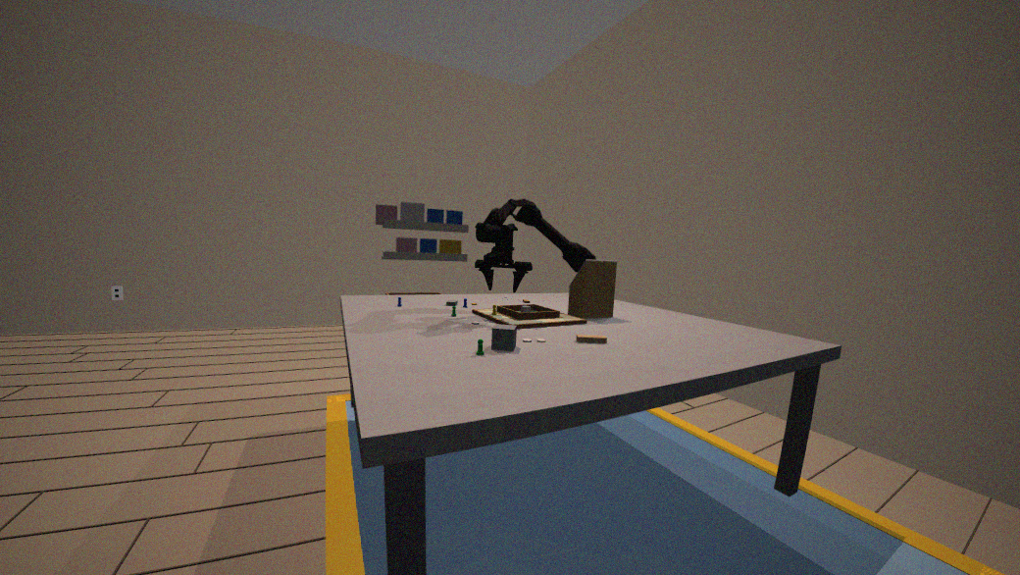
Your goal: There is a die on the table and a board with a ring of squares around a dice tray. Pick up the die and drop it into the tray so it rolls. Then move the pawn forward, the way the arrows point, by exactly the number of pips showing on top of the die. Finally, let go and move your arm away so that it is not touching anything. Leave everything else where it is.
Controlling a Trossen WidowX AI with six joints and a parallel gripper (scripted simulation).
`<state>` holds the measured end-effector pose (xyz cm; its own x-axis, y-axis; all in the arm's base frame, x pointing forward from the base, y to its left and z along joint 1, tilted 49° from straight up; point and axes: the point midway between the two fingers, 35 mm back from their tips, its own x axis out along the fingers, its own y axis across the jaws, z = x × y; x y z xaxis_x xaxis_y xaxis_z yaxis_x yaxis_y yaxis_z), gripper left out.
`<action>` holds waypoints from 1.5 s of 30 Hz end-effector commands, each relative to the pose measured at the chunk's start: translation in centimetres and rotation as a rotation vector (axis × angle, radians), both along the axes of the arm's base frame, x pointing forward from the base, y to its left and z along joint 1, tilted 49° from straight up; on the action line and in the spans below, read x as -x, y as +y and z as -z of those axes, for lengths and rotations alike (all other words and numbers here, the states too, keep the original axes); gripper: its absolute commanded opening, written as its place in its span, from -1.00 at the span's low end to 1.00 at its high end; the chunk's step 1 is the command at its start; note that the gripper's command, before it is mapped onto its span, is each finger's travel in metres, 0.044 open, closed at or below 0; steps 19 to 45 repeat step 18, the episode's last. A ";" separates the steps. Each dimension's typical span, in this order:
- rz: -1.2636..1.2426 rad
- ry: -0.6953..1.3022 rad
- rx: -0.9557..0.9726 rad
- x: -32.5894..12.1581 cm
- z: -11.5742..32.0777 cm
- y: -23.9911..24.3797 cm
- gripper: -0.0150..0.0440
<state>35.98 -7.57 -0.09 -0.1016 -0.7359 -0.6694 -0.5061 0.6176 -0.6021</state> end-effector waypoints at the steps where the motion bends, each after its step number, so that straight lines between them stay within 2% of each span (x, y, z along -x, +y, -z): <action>1: 0.080 -0.093 -0.005 3.8 -0.9 3.6 1.00; 5: 0.228 -0.245 0.014 10.0 -2.1 6.8 1.00; 10: 0.371 -0.394 0.055 16.1 -3.1 8.0 1.00; 11: 0.235 -0.263 0.017 10.4 -2.1 7.2 1.00; 45: 0.235 -0.263 0.017 10.4 -2.1 7.2 1.00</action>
